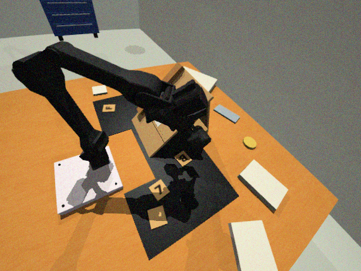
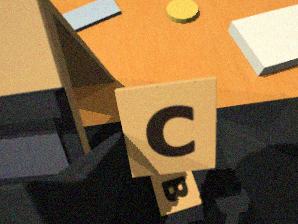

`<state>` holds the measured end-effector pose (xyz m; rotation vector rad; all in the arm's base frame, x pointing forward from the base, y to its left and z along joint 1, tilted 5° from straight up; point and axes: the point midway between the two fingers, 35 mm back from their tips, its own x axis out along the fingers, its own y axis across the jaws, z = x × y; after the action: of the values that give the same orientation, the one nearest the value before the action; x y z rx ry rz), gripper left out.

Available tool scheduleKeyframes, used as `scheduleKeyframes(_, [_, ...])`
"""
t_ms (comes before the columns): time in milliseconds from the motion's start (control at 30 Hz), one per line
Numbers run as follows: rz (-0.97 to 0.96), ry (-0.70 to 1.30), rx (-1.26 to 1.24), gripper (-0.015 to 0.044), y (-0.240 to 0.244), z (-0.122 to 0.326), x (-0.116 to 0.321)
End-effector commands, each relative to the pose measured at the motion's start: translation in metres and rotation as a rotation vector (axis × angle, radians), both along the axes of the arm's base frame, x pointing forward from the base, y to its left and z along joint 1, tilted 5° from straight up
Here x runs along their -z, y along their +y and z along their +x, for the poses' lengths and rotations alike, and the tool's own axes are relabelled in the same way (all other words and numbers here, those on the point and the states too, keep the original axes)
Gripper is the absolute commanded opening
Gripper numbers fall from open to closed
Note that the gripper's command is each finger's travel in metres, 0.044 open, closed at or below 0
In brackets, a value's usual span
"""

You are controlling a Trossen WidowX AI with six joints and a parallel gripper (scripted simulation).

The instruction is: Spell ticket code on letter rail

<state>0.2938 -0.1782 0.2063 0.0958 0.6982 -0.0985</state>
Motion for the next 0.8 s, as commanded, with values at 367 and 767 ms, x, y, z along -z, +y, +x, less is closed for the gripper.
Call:
scheduleKeyframes(367, [0.0, 0.001, 0.005, 0.0, 0.007, 0.001, 0.0])
scheduleKeyframes(767, [0.0, 0.001, 0.005, 0.0, 0.013, 0.002, 0.0])
